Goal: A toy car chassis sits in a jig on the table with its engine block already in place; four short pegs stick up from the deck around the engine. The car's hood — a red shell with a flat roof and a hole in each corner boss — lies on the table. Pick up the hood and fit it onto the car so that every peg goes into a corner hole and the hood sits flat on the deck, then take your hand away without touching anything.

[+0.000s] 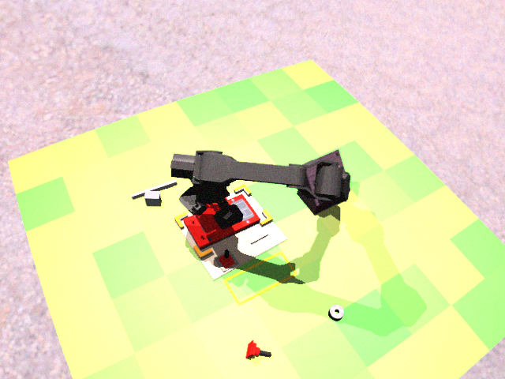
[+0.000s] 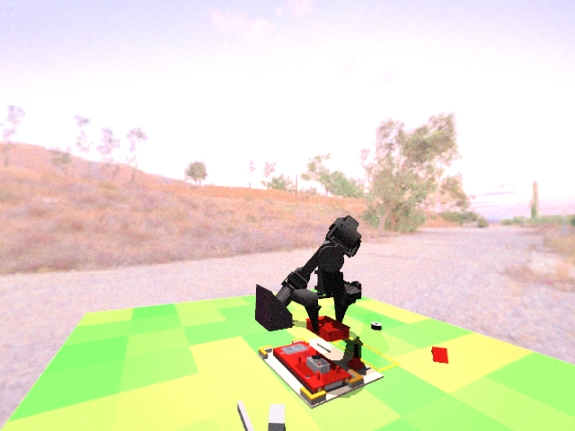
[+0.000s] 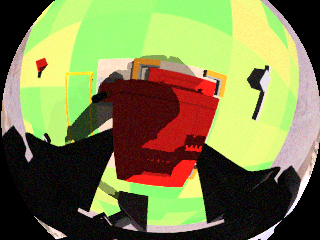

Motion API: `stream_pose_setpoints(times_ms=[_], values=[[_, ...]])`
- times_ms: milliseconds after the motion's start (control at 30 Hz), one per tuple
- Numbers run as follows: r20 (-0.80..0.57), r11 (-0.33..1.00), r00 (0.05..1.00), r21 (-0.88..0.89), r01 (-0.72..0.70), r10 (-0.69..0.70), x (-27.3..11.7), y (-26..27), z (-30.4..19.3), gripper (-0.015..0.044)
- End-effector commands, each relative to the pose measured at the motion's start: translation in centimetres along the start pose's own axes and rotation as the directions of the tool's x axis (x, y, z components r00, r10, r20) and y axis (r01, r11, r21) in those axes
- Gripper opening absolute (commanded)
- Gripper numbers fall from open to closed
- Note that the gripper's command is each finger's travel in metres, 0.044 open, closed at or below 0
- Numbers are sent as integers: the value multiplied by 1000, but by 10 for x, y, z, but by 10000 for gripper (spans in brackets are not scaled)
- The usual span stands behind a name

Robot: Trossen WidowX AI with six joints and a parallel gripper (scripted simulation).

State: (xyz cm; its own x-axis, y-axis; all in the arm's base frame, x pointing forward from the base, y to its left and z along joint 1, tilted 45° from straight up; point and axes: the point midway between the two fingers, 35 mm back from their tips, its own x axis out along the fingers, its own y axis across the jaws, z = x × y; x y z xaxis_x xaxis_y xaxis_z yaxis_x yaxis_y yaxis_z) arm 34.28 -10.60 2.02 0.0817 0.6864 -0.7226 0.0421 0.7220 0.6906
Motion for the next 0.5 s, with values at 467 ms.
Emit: stream_pose_setpoints(times_ms=[467], values=[[-4, 1000, 1000, 1, -1, 1, 12, -30, 5, 0]])
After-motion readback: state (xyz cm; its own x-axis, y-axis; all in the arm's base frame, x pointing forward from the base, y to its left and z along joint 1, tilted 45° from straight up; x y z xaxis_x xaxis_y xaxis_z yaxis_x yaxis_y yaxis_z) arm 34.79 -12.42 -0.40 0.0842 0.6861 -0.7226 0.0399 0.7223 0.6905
